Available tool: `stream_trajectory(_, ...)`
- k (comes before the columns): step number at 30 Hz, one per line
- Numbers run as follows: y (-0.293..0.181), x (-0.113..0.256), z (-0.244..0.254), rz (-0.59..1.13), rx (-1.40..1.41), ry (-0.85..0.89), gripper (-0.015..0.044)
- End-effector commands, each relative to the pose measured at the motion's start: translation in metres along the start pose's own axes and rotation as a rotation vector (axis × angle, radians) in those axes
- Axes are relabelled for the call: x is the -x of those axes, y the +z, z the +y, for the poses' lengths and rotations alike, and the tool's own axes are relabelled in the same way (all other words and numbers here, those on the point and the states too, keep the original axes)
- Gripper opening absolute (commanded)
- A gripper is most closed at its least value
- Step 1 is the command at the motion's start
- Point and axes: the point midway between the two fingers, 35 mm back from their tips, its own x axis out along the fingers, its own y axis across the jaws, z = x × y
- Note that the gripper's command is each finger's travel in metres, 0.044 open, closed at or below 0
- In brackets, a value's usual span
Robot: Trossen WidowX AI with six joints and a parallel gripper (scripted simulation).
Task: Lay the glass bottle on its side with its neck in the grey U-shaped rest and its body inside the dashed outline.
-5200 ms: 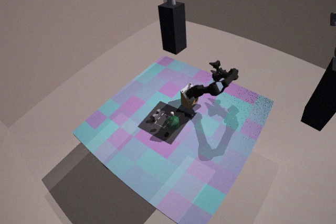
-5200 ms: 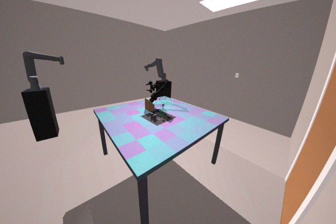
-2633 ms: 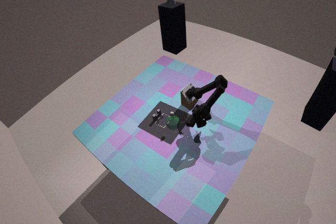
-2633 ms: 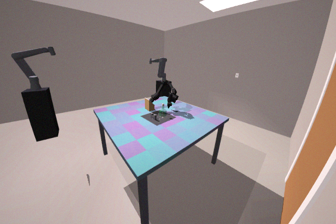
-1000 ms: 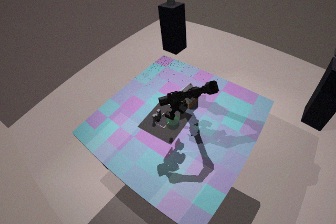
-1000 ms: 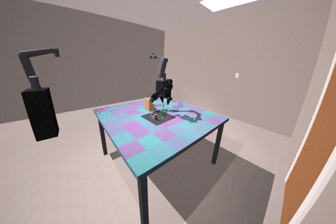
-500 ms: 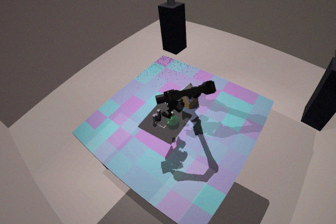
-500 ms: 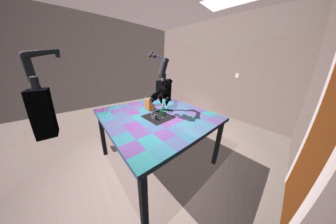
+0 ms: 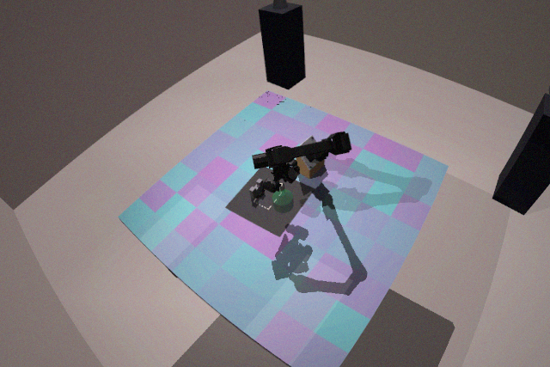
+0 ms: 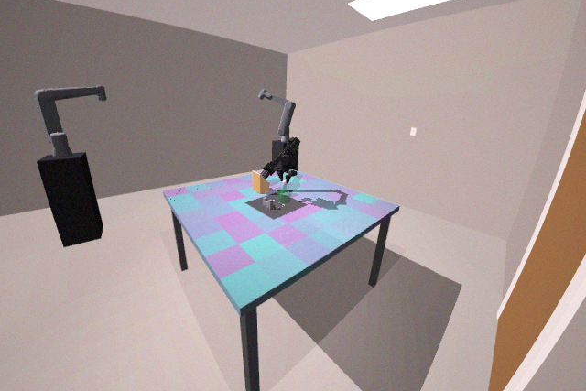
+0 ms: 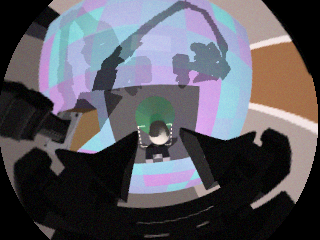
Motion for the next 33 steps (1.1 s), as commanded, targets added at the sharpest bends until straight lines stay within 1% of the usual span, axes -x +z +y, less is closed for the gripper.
stream_trajectory(1,-0.001,0.000,0.000,0.005,0.007,0.002,0.0177)
stream_trajectory(4,-0.001,0.000,0.000,0.005,0.007,0.002,0.0105)
stream_trajectory(24,-0.001,0.000,0.000,0.005,0.007,0.002,0.0105)
stream_trajectory(33,-0.012,0.003,0.000,-0.004,-0.001,0.002,0.0105)
